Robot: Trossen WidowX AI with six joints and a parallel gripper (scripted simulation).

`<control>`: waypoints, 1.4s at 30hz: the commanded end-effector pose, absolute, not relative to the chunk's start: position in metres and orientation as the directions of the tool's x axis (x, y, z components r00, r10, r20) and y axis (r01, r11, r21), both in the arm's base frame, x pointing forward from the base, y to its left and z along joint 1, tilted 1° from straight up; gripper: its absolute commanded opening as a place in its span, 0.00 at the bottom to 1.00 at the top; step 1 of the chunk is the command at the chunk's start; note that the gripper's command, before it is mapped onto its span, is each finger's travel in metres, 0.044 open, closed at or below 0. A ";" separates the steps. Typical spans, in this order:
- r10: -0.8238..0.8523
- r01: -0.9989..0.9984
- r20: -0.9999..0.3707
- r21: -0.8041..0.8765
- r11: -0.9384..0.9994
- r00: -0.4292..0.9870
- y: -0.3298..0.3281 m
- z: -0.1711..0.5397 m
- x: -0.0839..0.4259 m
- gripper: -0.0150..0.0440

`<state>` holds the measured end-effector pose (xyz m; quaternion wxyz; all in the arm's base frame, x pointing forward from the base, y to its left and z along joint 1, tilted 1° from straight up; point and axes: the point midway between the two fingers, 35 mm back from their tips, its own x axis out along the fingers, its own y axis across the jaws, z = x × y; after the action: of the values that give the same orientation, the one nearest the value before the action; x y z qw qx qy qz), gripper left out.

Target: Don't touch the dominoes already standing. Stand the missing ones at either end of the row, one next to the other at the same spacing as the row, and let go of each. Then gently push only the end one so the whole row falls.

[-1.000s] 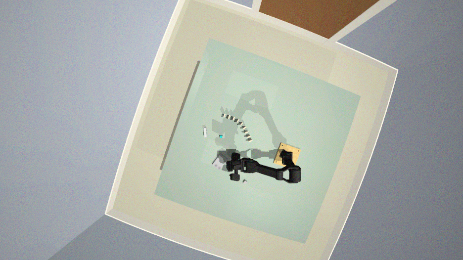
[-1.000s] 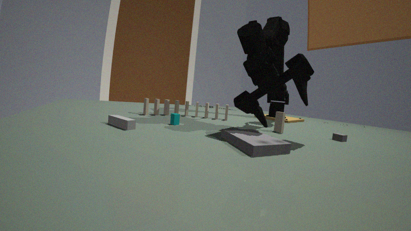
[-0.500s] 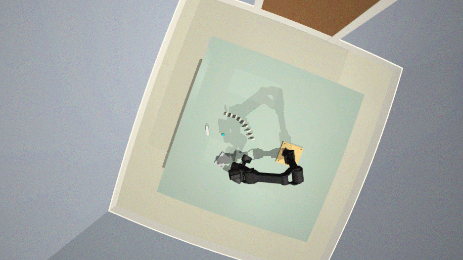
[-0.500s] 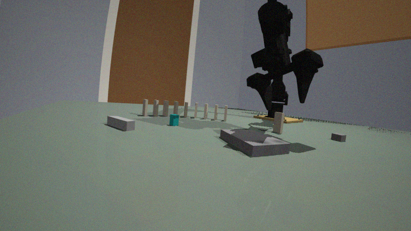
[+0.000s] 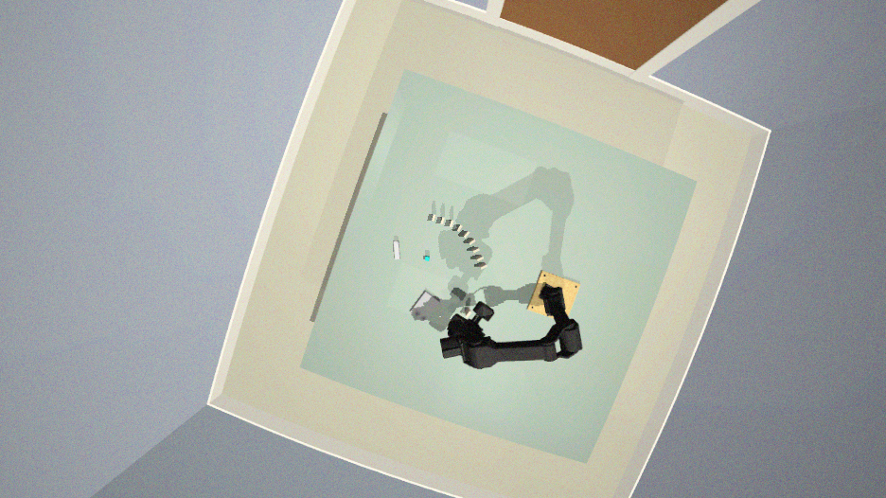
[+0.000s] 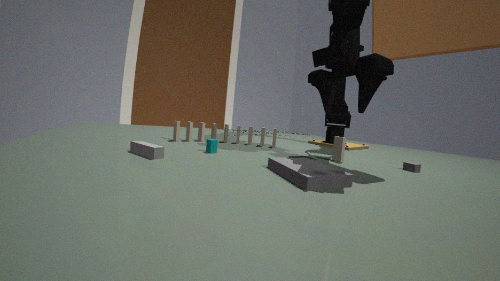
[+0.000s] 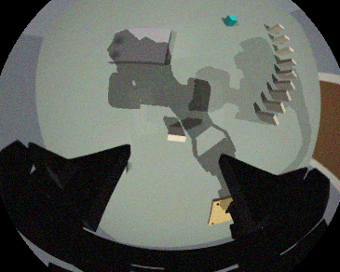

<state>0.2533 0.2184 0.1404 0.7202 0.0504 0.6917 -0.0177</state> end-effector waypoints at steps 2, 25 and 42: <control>0.032 0.101 -0.999 0.036 0.994 0.039 0.219 0.112 0.254 1.00; 0.032 0.101 -0.999 0.035 0.994 0.039 0.219 0.065 0.255 1.00; 0.032 0.101 -0.999 0.035 0.994 0.039 0.219 0.065 0.255 0.44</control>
<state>0.2546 0.2193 0.0661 0.7189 0.0478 0.6931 -0.0215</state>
